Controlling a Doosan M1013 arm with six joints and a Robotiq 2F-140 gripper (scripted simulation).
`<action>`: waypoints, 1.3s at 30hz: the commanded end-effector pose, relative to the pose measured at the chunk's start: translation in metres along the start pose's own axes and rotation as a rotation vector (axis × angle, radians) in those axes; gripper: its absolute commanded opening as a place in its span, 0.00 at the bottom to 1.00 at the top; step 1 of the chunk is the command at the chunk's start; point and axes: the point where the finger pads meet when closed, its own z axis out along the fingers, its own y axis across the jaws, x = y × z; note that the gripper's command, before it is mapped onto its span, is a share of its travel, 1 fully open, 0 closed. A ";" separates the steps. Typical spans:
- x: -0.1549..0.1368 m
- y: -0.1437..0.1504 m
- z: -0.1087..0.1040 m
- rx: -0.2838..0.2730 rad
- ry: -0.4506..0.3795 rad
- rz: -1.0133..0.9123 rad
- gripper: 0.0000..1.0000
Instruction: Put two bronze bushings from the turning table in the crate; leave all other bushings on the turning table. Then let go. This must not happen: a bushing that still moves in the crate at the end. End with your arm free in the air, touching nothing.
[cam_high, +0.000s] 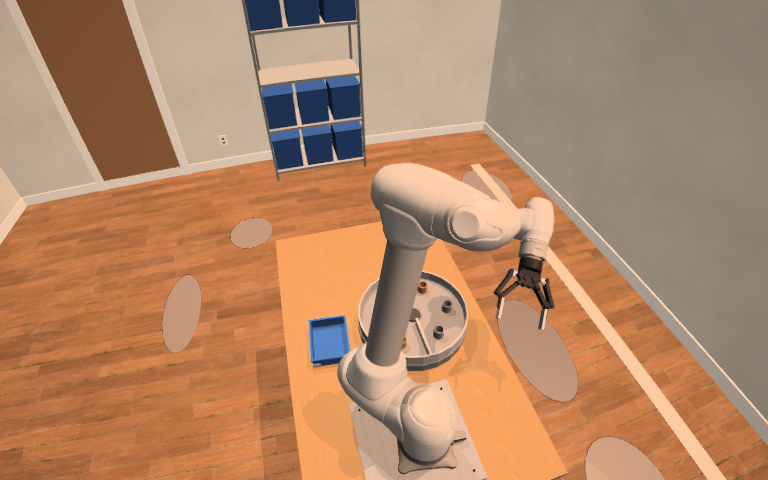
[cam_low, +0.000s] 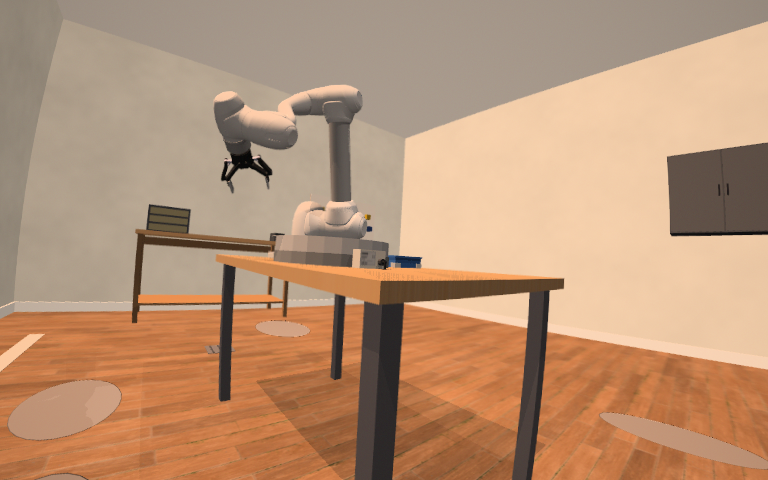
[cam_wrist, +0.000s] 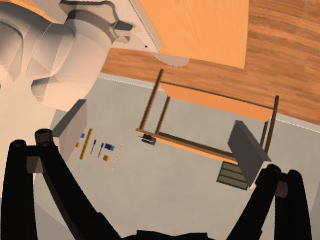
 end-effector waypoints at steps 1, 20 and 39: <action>0.000 0.000 0.000 0.000 0.000 0.000 1.00; 0.005 -0.008 0.002 -0.022 0.031 -0.037 1.00; 0.078 -0.122 0.016 -0.361 0.410 -0.546 1.00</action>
